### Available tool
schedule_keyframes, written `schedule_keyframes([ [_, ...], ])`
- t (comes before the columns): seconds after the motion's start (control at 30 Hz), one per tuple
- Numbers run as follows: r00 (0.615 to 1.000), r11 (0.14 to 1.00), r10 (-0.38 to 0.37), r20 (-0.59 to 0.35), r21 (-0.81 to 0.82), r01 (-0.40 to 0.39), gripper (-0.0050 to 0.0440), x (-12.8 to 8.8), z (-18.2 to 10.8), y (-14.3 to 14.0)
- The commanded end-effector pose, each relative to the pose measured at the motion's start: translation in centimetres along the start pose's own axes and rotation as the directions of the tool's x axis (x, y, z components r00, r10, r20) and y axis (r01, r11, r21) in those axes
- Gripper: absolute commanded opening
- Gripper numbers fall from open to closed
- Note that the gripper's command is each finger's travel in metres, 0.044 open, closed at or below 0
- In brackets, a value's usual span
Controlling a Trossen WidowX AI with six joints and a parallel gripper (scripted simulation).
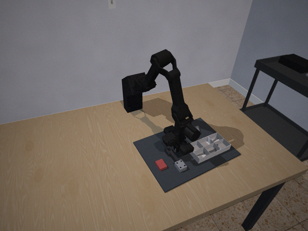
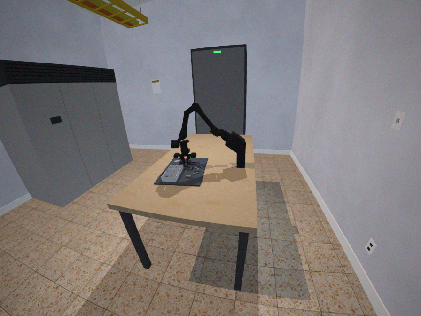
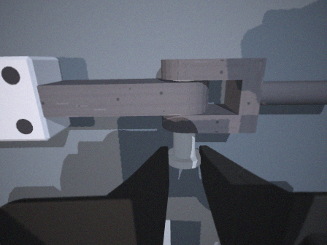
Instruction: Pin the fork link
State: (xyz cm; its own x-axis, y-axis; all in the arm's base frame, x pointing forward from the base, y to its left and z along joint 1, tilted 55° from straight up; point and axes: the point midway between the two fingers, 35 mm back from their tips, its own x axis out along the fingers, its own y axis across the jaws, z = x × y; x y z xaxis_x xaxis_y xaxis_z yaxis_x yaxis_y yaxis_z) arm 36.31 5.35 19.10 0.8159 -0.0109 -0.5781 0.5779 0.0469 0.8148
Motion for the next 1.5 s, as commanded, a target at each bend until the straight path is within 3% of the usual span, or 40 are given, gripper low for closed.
schedule_keyframes([
  [0.0,0.999,1.000,0.025,0.026,0.012,-0.026,-0.0050,-0.62,0.96,0.58],
  [1.47,0.999,1.000,0.025,0.030,0.011,-0.025,-0.0050,-0.60,1.74,0.56],
])
